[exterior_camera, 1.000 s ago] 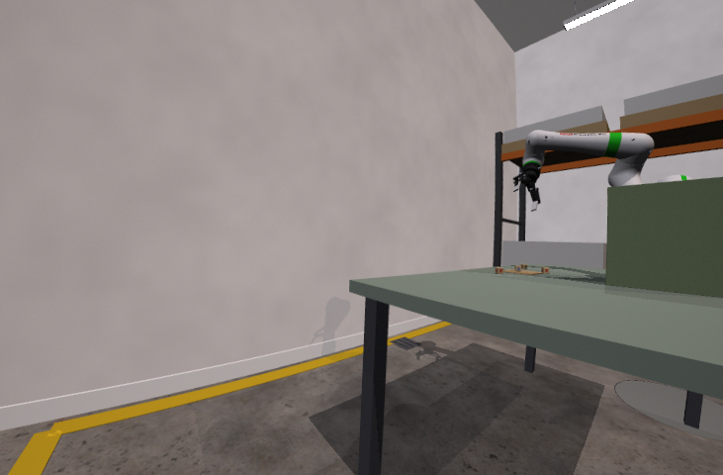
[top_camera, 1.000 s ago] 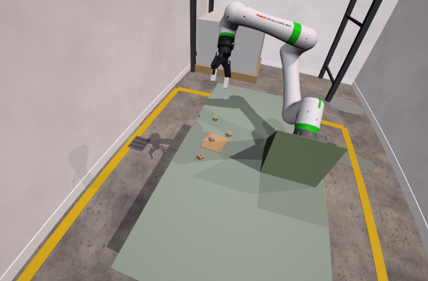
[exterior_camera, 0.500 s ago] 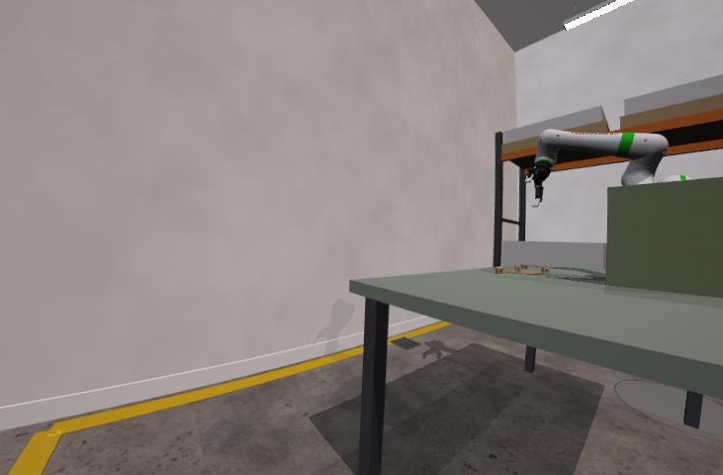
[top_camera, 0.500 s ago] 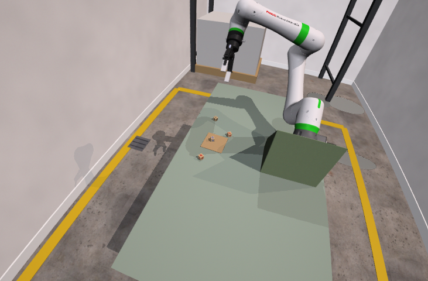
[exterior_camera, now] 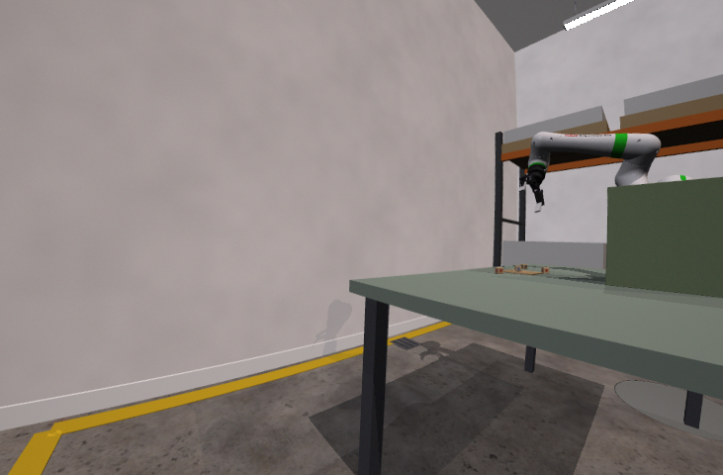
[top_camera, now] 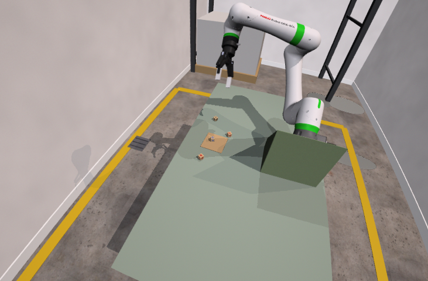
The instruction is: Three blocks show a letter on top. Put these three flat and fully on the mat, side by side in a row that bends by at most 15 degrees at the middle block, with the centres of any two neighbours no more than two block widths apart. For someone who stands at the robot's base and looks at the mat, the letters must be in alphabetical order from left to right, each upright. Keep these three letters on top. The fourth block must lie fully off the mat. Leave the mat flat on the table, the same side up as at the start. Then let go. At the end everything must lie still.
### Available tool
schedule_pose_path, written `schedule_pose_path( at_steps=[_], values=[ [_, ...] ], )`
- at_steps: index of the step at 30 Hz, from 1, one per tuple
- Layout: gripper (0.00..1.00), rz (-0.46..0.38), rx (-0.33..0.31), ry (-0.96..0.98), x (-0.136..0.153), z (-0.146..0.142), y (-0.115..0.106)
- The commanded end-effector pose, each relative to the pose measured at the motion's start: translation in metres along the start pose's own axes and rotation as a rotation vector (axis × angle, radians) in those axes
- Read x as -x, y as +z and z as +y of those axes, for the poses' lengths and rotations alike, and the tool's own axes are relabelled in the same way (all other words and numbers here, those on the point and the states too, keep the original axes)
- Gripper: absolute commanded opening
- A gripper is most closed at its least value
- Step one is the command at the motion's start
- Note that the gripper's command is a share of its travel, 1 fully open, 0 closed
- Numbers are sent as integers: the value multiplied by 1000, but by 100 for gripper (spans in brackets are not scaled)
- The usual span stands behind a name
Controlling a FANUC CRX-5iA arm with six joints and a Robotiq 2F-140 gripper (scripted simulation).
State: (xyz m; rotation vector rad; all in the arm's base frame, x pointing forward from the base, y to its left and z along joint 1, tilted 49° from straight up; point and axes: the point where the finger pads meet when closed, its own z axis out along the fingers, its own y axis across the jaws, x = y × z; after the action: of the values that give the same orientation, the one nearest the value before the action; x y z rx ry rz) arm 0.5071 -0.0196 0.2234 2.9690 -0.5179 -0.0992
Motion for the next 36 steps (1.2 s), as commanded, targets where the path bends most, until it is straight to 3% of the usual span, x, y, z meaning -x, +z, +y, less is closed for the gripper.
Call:
schedule_pose_path(
  at_steps=[1, 19, 36],
  values=[
    [100, -11, 54, 128, -5, 3, 17],
    [100, 6, 227, 518, -19, 16, 71],
    [100, 98, 388, 873, -29, 28, 118]
  ],
)
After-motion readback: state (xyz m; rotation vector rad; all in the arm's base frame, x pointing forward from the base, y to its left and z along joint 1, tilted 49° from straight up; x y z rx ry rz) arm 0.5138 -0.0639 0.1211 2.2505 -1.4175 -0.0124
